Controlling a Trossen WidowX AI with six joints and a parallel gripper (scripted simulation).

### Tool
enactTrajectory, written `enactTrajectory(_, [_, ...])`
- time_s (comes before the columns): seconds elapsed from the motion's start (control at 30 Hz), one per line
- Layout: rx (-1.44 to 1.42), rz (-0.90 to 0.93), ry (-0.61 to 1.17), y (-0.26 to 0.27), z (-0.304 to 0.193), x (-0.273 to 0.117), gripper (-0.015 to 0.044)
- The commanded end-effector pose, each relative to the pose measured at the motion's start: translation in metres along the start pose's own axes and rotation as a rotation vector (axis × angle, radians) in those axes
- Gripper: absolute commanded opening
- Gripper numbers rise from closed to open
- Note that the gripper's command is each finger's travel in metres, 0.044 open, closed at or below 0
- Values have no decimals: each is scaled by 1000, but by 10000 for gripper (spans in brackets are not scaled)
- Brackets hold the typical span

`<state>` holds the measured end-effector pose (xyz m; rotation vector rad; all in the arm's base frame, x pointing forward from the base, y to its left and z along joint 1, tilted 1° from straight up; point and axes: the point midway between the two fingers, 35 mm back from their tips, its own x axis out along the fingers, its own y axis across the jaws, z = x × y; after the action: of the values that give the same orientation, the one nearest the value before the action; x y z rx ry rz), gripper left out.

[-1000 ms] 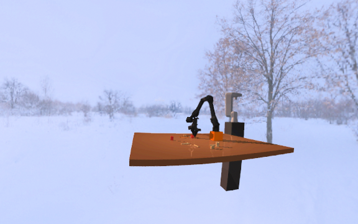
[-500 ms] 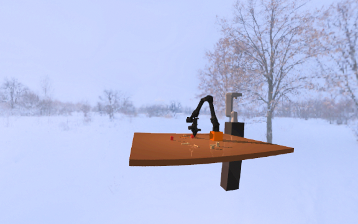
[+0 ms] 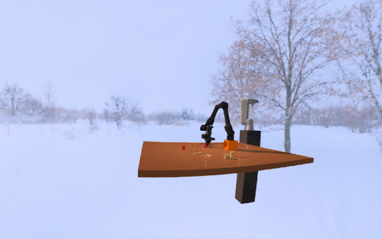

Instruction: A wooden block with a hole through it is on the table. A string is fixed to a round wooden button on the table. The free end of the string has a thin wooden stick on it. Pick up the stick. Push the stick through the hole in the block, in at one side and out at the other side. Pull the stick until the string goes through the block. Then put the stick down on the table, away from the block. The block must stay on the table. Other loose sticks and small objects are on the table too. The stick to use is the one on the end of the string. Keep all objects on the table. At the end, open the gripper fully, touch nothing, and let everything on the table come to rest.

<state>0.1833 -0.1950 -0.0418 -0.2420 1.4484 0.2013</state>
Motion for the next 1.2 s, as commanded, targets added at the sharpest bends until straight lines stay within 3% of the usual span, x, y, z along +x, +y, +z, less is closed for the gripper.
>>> enactTrajectory(0.0, [-7,1,-13,2,-1,1,0])
enactTrajectory(1.17, [-7,-15,-11,5,-22,-1,0])
